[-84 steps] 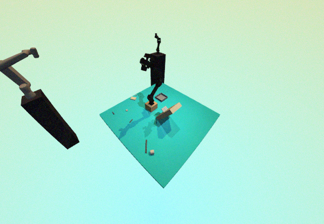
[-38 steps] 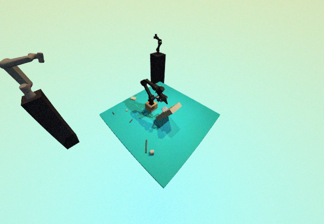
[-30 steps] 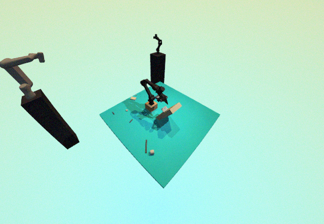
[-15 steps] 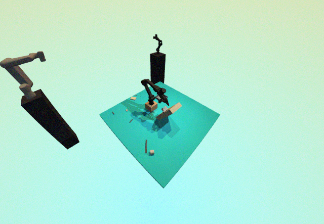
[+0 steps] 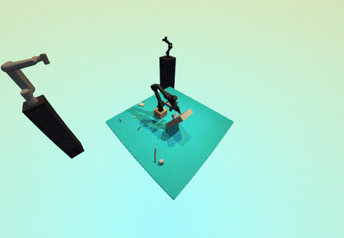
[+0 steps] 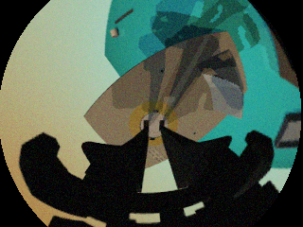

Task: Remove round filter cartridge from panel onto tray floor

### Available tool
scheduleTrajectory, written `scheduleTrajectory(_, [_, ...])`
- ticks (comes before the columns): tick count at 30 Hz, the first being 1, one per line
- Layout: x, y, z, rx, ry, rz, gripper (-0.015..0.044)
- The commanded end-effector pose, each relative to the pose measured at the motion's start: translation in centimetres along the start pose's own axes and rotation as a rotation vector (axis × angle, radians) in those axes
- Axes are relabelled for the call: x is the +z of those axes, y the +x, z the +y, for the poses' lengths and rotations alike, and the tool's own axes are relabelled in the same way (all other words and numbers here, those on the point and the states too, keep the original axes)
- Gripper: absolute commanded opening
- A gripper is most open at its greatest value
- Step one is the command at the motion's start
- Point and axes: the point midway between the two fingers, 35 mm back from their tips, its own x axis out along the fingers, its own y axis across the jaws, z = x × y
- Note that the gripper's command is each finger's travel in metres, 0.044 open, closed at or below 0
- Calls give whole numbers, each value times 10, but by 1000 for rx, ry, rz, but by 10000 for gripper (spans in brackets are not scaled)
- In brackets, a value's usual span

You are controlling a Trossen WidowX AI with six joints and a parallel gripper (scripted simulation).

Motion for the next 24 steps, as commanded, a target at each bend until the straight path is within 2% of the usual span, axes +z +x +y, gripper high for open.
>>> scheduleTrajectory(1, [1, 4, 0, 4, 4, -2, 94])
scheduleTrajectory(24, [1, 7, 1, 4, 4, -2, 94])
